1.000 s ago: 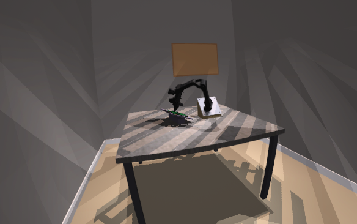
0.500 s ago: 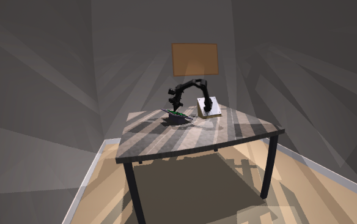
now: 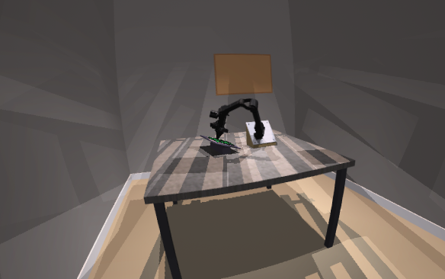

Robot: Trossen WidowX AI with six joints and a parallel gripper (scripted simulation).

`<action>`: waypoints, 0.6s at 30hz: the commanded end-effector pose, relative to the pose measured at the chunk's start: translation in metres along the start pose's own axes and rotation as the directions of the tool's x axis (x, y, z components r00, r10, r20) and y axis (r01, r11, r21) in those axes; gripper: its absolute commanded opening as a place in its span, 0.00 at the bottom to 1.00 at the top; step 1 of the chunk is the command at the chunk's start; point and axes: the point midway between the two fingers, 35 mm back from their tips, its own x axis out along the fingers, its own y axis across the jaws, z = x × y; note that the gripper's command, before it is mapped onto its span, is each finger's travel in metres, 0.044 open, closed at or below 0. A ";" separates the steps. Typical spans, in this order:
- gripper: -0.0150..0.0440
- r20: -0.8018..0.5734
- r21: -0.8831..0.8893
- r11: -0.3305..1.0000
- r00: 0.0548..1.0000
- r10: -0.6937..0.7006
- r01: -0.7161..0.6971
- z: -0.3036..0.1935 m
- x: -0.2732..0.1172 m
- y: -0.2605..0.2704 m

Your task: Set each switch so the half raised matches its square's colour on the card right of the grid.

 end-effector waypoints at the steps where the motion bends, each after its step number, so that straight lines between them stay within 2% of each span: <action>1: 0.25 -0.001 0.002 1.000 1.000 0.002 -0.002 0.000 0.001 0.000; 11: 0.25 0.000 -0.001 1.000 1.000 0.000 0.000 0.000 -0.001 0.000; 15: 0.25 0.019 0.001 1.000 1.000 -0.003 0.003 -0.002 -0.052 -0.001; 18: 0.25 0.023 0.003 1.000 1.000 -0.001 0.001 -0.003 -0.063 0.000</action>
